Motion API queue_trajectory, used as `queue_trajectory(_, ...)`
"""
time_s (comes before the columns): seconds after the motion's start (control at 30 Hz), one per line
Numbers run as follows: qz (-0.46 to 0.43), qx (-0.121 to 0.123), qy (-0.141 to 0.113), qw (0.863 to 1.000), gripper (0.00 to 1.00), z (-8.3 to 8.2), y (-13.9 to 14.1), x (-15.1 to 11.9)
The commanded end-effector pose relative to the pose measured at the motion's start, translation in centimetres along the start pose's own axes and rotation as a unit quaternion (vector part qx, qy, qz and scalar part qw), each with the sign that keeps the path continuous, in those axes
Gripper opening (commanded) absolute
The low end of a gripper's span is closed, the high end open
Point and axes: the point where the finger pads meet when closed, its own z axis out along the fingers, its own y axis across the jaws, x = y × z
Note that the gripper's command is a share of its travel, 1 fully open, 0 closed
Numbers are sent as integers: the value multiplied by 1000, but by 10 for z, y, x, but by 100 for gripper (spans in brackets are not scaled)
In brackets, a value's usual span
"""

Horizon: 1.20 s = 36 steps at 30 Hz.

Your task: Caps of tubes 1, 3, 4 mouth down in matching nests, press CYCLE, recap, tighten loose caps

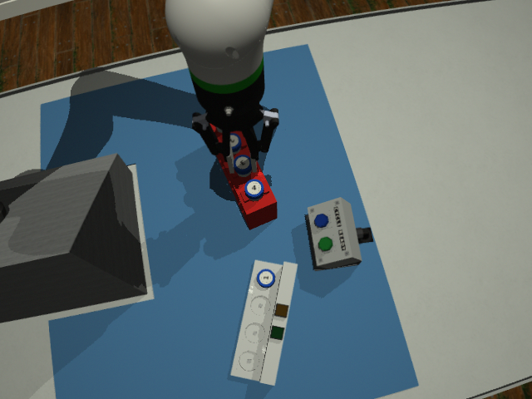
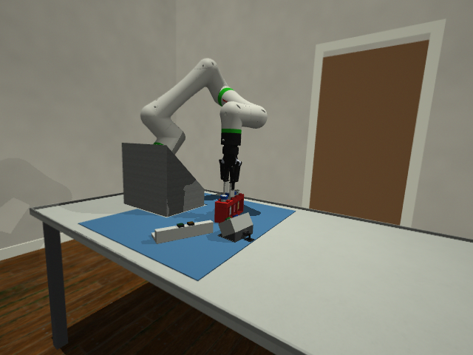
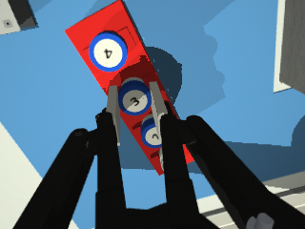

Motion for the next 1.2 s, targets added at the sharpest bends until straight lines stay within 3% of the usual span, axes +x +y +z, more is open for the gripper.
queue_trajectory(0.0,-129,1,-3,992,0,0,0,0)
queue_trajectory(0.2,-267,1,-2,964,0,0,0,0)
queue_trajectory(0.3,-276,2,-3,961,0,0,0,0)
queue_trajectory(0.53,-438,2,-2,899,0,0,0,0)
queue_trajectory(0.77,-438,2,-2,899,0,0,0,0)
queue_trajectory(0.8,-438,2,-2,899,35,0,0,0)
queue_trajectory(1.17,-438,2,-2,899,35,0,0,0)
